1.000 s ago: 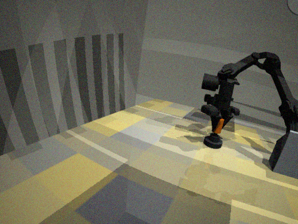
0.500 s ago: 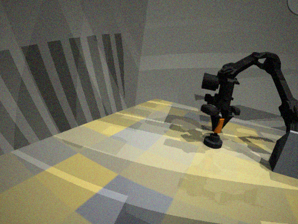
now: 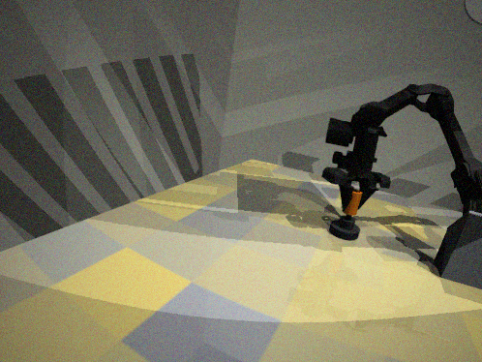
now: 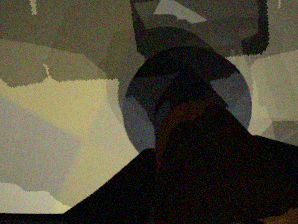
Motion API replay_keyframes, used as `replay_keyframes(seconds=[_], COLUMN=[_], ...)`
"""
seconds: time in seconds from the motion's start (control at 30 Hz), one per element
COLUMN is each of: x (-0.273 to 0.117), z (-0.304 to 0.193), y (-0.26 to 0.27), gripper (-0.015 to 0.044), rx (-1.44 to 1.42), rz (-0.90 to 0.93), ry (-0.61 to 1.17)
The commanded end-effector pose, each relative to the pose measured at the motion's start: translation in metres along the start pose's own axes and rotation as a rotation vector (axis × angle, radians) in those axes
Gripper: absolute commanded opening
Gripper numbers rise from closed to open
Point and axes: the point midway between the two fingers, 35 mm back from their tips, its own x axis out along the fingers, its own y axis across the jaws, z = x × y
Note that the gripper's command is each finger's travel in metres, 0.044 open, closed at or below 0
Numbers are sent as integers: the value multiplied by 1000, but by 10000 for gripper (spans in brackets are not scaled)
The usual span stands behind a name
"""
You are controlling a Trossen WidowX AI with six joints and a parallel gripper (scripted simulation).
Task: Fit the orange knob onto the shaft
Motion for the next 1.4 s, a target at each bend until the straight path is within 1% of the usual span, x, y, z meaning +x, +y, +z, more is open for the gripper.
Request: replay_keyframes(seconds=[0.0, 0.53, 0.8, 1.37], x=[0, -3, -2, -2], z=[-1, 1, 2, 1], y=[-1, 0, 1, -1], gripper=[0, 0, 0, 0], rx=[6, 6, 215, 215], rz=[0, 0, 0, 0], ry=[-3, -3, -3, -3])
